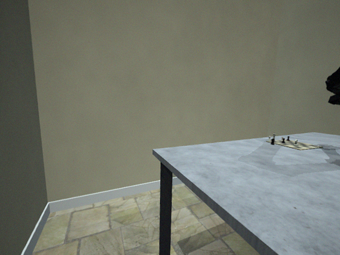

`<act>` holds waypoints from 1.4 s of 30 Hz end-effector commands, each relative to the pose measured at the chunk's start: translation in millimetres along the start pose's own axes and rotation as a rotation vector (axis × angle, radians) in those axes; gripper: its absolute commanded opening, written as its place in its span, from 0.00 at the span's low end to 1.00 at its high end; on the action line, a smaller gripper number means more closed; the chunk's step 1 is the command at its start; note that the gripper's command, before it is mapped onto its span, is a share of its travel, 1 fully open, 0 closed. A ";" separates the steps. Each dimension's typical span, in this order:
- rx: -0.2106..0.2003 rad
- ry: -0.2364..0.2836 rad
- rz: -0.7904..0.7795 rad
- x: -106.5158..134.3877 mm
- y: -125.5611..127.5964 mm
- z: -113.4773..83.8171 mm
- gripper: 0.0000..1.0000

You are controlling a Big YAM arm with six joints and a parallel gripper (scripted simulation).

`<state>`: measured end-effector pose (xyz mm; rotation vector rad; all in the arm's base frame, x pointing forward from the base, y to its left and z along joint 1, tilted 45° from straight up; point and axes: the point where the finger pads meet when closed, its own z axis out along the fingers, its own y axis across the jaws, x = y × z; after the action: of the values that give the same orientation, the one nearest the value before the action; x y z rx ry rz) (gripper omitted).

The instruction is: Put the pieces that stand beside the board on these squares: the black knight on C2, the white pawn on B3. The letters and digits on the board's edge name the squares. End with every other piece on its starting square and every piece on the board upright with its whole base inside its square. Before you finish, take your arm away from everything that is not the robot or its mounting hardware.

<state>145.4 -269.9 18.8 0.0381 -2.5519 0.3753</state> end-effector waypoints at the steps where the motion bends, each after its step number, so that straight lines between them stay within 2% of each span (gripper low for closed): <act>1: 0.003 -0.004 0.006 -0.6 -2.9 -1.4 1.00; 17: 0.003 -0.004 0.006 -0.6 -2.9 -1.4 1.00; 18: 0.024 -0.028 0.034 -6.7 -17.0 -10.4 1.00; 19: 0.028 -0.038 0.018 -11.5 -19.9 -15.7 1.00; 22: 0.003 -0.075 -0.044 -27.2 -17.4 -26.5 1.00; 25: -0.058 -0.174 -0.188 -57.5 -3.3 -50.8 1.00; 28: -0.145 -0.323 -0.397 -97.5 26.1 -91.8 1.00; 29: -0.147 -0.337 -0.422 -100.5 26.1 -95.6 1.00; 31: -0.208 -0.446 -0.561 -127.7 55.1 -134.0 1.00; 32: -0.212 -0.472 -0.613 -129.4 55.4 -136.4 1.00; 34: -0.212 -0.472 -0.613 -129.4 55.4 -136.4 1.00; 36: -0.273 -0.613 -0.800 -153.1 90.7 -183.4 1.00; 37: -0.276 -0.620 -0.815 -153.1 90.7 -183.4 1.00; 38: -0.305 -0.688 -0.896 -162.1 109.6 -207.9 1.00; 39: -0.306 -0.695 -0.913 -162.1 109.6 -207.9 1.00; 40: -0.335 -0.762 -0.990 -168.9 128.6 -232.3 1.00; 41: -0.335 -0.770 -1.008 -168.9 128.6 -232.3 1.00; 42: -0.362 -0.838 -1.085 -173.7 147.2 -255.9 1.00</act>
<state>375.9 -88.8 72.5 1.3085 -2.9016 -0.5898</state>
